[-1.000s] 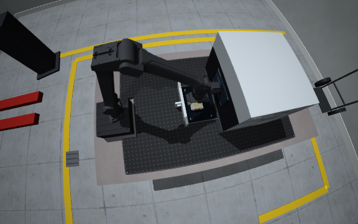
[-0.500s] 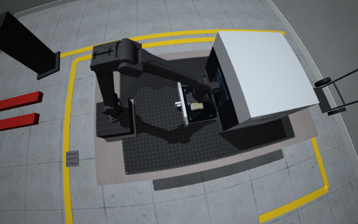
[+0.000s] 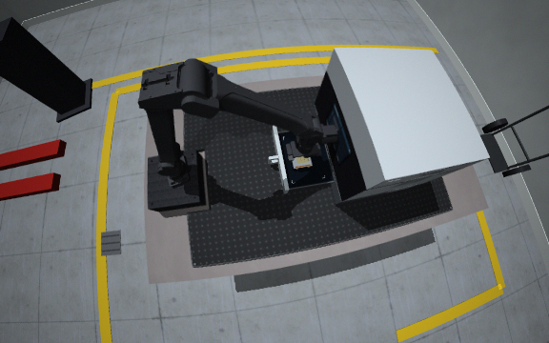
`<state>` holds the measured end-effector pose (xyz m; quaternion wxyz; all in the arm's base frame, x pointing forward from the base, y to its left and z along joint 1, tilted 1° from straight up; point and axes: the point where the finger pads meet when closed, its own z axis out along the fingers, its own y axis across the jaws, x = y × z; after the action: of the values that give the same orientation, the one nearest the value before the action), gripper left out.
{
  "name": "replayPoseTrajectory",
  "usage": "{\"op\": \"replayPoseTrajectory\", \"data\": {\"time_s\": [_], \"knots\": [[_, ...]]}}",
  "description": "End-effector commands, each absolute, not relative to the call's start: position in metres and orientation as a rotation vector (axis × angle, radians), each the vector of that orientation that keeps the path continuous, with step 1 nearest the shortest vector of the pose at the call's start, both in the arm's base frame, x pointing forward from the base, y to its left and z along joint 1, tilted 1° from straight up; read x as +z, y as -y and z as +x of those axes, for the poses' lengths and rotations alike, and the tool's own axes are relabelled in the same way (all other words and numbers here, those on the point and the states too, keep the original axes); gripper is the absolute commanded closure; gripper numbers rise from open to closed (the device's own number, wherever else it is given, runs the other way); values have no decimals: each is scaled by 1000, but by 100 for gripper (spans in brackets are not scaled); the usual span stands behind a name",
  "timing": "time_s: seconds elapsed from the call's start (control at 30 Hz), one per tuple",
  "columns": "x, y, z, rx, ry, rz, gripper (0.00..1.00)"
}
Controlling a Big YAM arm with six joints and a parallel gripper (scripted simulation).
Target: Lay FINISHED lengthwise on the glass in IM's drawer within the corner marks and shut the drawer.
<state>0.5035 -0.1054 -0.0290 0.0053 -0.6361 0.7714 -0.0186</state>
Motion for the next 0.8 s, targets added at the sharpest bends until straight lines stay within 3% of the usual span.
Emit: {"op": "replayPoseTrajectory", "data": {"time_s": [0.0, 0.77], "knots": [[-15, 110, 511, -115, -2381, -1974, 8], [-10, 112, 519, -170, -2356, -1954, 8]]}}
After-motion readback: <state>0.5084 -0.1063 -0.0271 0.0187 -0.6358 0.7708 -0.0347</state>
